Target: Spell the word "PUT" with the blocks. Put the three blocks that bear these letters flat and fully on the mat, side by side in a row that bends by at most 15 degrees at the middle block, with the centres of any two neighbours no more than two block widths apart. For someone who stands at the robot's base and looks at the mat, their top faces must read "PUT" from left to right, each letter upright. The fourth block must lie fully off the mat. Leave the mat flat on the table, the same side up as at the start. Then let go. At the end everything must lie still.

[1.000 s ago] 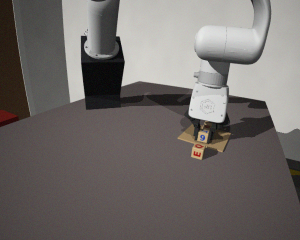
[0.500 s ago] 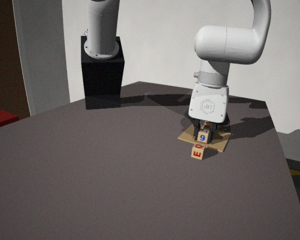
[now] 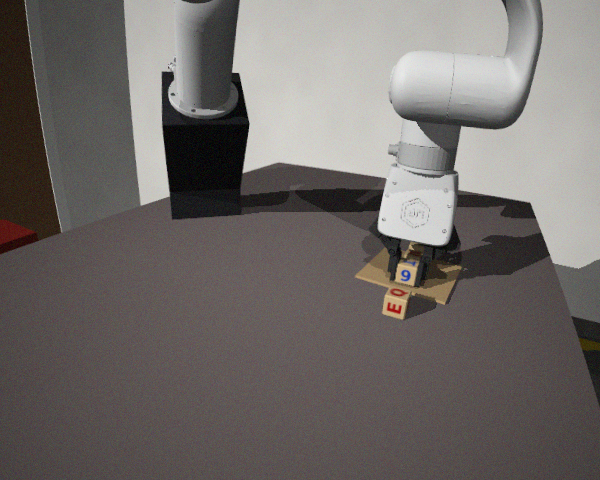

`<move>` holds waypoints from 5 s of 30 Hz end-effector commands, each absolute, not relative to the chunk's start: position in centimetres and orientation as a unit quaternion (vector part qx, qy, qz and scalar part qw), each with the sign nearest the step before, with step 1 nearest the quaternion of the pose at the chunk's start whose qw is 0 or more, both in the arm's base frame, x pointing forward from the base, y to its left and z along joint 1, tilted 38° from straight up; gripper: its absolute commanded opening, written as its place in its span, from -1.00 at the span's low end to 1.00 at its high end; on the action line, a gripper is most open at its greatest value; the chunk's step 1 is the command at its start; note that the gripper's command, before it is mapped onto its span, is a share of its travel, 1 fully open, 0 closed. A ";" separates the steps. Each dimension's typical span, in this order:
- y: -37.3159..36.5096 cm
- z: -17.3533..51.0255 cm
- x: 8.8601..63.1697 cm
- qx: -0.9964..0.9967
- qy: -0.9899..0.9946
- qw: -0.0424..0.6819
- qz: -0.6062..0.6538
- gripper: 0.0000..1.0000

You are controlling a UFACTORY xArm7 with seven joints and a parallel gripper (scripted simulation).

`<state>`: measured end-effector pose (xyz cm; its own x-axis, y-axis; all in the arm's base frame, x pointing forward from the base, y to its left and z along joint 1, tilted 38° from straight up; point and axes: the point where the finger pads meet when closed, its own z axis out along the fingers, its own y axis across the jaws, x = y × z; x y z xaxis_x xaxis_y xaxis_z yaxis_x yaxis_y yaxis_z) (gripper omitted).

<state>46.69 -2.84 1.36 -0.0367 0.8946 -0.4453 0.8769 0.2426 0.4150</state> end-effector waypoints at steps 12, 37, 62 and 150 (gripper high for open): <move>-2.6 1.4 46.9 0.615 0.720 0.321 0.015 -0.47; -2.7 1.3 46.9 0.615 0.720 0.321 0.015 -0.47; -2.8 1.1 47.1 0.615 0.720 0.321 0.015 -0.47; 0.6 8.2 42.8 0.615 0.720 0.321 0.015 1.00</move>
